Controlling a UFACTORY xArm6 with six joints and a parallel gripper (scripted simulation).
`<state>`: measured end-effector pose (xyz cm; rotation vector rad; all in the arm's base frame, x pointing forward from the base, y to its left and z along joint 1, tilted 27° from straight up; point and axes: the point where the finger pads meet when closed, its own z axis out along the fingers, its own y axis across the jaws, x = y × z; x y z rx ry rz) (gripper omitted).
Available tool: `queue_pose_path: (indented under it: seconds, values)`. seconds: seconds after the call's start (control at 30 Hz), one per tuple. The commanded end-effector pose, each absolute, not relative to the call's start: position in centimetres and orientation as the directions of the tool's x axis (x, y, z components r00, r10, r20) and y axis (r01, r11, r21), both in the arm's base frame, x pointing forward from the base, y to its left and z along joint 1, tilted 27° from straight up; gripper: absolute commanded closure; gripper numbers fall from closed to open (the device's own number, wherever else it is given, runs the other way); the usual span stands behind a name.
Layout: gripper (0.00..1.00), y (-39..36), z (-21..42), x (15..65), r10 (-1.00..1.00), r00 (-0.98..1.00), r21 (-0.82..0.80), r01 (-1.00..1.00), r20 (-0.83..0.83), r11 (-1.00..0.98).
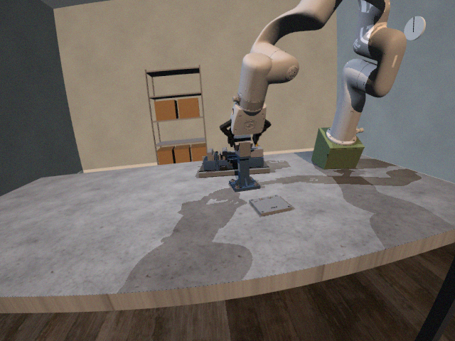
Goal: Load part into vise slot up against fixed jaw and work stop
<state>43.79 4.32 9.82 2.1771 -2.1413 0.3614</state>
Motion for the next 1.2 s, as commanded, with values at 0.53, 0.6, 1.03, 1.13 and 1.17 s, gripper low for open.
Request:
queue_pose_path:
  seconds: [0.53, 0.6, 1.03, 1.13, 1.17]
  values:
    - [0.11, 4.39, 9.92, 43.9, -0.959, -0.007, -0.12, -0.992, 0.284, -0.028]
    - [0.11, 4.4, 9.92, 43.9, -0.957, -0.008, -0.12, -0.992, 0.29, -0.028]
    - [0.11, 4.42, 9.91, 43.9, -0.95, -0.011, -0.12, -0.992, 0.311, -0.028]
    - [0.11, 4.43, 9.92, 43.9, -0.949, -0.011, -0.12, -0.992, 0.314, -0.028]
    - [0.11, 4.43, 9.92, 43.9, -0.949, -0.011, -0.12, -0.992, 0.315, -0.028]
